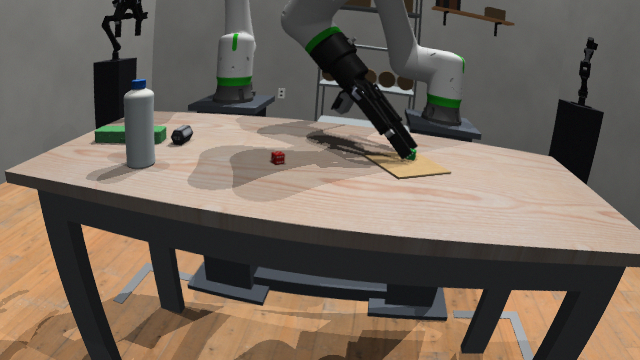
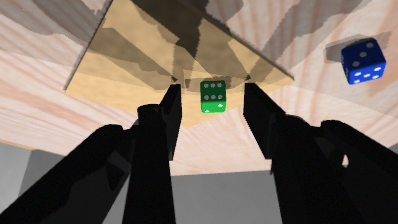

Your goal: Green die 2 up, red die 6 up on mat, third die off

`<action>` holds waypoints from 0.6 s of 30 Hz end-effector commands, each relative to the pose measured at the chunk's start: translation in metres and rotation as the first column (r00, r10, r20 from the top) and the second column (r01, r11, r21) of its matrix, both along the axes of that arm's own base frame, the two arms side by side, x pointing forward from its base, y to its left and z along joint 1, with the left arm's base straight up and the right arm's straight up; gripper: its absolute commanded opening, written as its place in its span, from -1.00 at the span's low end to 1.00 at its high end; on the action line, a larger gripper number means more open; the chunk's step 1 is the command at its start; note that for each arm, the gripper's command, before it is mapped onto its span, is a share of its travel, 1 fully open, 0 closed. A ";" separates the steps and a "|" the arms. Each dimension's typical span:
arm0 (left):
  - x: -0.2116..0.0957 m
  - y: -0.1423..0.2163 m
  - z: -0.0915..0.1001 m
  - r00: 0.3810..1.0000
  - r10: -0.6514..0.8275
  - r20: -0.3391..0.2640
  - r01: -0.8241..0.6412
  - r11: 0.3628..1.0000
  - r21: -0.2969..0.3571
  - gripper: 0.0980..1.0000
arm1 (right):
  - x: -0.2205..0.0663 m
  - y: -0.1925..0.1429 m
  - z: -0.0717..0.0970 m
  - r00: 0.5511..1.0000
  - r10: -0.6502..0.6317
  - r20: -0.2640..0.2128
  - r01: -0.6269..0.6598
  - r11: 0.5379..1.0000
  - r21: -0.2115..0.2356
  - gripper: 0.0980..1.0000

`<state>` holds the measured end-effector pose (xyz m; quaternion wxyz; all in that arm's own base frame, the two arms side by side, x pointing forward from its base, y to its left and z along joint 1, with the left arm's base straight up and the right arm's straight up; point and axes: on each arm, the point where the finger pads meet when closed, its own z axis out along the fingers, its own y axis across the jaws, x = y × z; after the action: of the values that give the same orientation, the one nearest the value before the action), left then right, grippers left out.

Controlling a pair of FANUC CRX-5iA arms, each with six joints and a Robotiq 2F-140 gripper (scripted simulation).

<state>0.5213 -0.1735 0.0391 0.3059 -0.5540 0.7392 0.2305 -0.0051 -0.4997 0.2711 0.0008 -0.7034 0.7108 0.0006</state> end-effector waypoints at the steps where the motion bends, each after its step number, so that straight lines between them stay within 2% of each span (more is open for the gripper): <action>1: 0.000 0.000 0.002 1.000 0.000 0.002 0.000 1.000 -0.001 -0.33 | 0.000 0.000 0.001 1.000 0.000 0.000 0.000 1.000 -0.002 1.00; 9: 0.000 0.000 0.009 1.000 0.000 0.002 0.000 1.000 -0.001 -0.33 | 0.000 0.000 0.001 1.000 0.000 0.000 0.000 1.000 -0.002 1.00; 18: 0.000 0.000 0.037 1.000 0.000 0.002 0.000 1.000 -0.001 -0.33 | 0.000 0.000 0.001 1.000 0.000 0.000 0.000 1.000 -0.002 1.00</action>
<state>0.5213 -0.1736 0.0677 0.3059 -0.5539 0.7392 0.2305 -0.0051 -0.4997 0.2711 0.0008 -0.7034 0.7108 0.0006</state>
